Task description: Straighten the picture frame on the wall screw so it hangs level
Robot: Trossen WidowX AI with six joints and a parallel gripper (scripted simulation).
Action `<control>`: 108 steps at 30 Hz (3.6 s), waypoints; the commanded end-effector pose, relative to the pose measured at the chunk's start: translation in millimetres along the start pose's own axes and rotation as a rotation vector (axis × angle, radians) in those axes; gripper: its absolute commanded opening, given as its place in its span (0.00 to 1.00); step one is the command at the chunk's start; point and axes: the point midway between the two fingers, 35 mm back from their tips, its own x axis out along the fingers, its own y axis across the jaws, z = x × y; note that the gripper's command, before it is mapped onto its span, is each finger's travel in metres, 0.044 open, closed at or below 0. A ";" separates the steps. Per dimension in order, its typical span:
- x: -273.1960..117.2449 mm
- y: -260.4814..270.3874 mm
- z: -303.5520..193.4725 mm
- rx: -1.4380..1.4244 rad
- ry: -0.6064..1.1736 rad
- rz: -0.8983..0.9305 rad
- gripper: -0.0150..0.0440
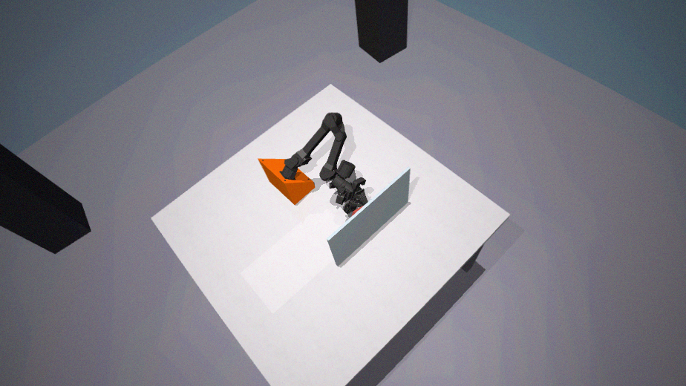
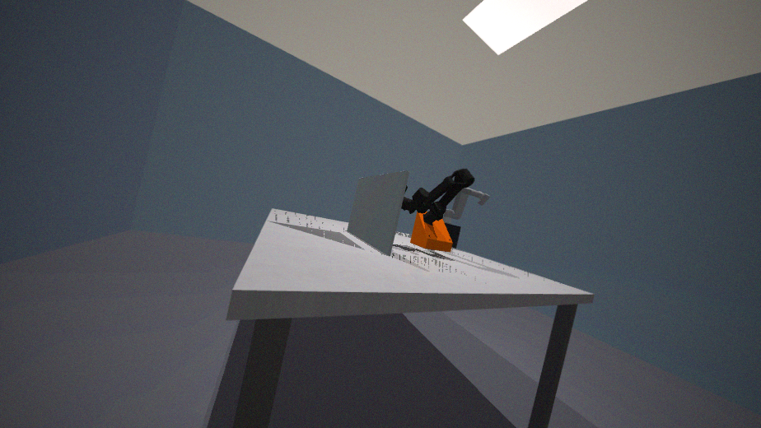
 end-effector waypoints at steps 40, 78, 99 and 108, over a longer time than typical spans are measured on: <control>0.3 -0.5 1.2 0.249 0.000 0.001 0.25; 0.3 0.1 1.9 0.445 0.000 0.002 0.25; -1.6 0.3 1.8 0.455 -0.002 0.004 0.69; -98.6 -6.6 0.0 0.005 -0.006 -0.005 0.69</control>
